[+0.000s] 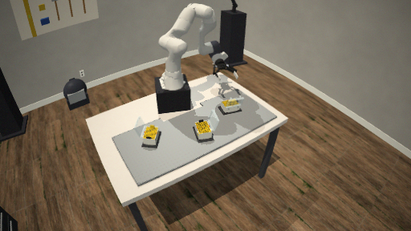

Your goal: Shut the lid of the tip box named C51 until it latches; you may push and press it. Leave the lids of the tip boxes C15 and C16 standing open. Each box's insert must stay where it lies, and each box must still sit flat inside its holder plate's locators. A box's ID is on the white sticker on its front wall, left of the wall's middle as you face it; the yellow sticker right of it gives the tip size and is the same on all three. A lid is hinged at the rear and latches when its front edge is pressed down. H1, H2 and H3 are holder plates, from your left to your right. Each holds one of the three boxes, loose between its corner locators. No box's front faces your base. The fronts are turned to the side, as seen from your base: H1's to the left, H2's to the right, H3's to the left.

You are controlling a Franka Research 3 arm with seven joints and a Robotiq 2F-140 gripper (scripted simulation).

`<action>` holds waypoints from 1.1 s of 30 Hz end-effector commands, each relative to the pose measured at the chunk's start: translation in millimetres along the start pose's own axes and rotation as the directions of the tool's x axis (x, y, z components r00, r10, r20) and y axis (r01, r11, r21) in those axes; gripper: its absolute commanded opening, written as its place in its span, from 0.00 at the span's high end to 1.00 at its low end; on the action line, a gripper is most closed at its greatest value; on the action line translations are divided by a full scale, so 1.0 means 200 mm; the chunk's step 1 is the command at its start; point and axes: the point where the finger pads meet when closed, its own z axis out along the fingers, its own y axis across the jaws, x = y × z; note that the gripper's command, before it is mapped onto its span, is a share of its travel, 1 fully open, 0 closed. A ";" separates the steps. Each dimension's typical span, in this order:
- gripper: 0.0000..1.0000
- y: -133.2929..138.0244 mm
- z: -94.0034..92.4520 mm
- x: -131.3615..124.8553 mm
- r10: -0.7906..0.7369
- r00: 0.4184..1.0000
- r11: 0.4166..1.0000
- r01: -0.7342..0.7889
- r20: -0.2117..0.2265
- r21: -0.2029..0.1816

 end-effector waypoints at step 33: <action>0.00 -0.05 0.19 -0.77 0.041 0.999 0.999 -0.041 0.009 0.009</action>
